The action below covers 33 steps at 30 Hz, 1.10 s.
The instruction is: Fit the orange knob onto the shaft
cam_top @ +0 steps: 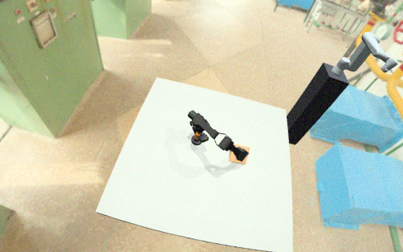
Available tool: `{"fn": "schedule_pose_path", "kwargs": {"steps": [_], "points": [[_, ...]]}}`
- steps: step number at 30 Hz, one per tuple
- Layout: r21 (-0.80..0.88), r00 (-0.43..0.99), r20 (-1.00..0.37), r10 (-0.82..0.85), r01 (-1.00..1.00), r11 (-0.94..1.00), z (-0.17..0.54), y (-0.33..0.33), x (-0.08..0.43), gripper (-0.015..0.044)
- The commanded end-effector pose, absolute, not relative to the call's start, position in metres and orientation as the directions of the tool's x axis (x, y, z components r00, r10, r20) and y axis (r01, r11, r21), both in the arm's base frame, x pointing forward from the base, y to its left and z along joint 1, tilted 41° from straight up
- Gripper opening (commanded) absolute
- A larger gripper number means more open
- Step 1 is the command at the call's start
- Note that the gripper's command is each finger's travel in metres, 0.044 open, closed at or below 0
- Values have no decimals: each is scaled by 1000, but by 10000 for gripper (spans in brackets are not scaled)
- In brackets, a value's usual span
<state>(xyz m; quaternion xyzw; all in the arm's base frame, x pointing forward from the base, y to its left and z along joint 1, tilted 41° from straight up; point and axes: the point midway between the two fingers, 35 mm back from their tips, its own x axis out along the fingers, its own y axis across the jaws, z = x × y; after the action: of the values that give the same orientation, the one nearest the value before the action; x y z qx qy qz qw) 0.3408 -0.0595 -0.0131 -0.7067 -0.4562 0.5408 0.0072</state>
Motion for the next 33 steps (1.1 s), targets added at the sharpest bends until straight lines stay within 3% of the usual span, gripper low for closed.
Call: {"fn": "schedule_pose_path", "kwargs": {"steps": [1,5,22,33], "points": [[-503,-1,-758,653,637,-584,-13,-60,341,0],[-503,-1,-758,653,637,-584,-13,-60,341,0],[-503,-1,-758,653,637,-584,-13,-60,341,440],[-501,0,-760,650,636,-586,22,-93,345,440]]}}
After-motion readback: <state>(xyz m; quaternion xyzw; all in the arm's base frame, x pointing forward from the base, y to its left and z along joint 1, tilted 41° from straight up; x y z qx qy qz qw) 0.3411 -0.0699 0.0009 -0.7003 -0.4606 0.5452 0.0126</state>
